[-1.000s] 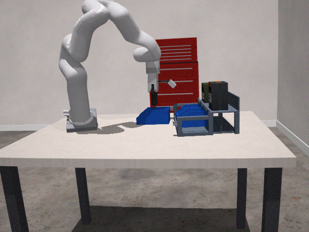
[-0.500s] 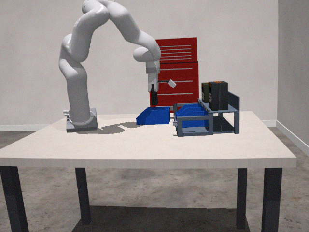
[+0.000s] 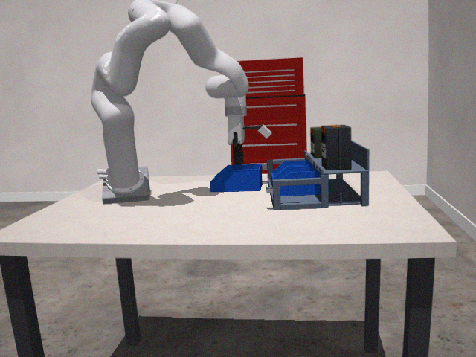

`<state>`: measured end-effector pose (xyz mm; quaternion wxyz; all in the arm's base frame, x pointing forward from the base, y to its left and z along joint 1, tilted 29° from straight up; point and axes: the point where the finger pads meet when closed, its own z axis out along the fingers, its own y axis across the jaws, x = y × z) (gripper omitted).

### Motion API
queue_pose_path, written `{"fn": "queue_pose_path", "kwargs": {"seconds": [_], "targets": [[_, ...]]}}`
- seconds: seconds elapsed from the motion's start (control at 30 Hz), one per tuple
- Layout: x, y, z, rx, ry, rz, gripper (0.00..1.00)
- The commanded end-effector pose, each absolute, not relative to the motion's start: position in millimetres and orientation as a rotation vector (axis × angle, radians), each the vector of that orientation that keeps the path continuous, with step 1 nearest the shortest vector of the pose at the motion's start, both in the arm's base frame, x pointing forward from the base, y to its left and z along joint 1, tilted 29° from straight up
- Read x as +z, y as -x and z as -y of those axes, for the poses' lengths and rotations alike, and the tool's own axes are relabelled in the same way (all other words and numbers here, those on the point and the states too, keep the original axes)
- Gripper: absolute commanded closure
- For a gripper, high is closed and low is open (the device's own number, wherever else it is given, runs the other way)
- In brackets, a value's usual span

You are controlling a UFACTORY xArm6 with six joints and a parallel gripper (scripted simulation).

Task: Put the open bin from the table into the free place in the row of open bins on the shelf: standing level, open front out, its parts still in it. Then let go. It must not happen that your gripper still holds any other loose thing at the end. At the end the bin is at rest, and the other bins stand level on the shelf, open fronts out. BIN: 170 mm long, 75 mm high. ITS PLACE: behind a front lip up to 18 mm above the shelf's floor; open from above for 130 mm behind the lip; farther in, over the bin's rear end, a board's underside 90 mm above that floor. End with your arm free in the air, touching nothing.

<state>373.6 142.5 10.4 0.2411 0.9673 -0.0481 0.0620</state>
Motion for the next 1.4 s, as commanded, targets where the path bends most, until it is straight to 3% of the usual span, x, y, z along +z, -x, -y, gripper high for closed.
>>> {"fn": "queue_pose_path", "kwargs": {"seconds": [0.0, 1.37], "targets": [[8.0, -375.1, -141.8, 0.174, -2.648, 0.132, 0.72], [-18.9, -378.0, -127.4, 0.174, -2.648, 0.132, 0.72]]}}
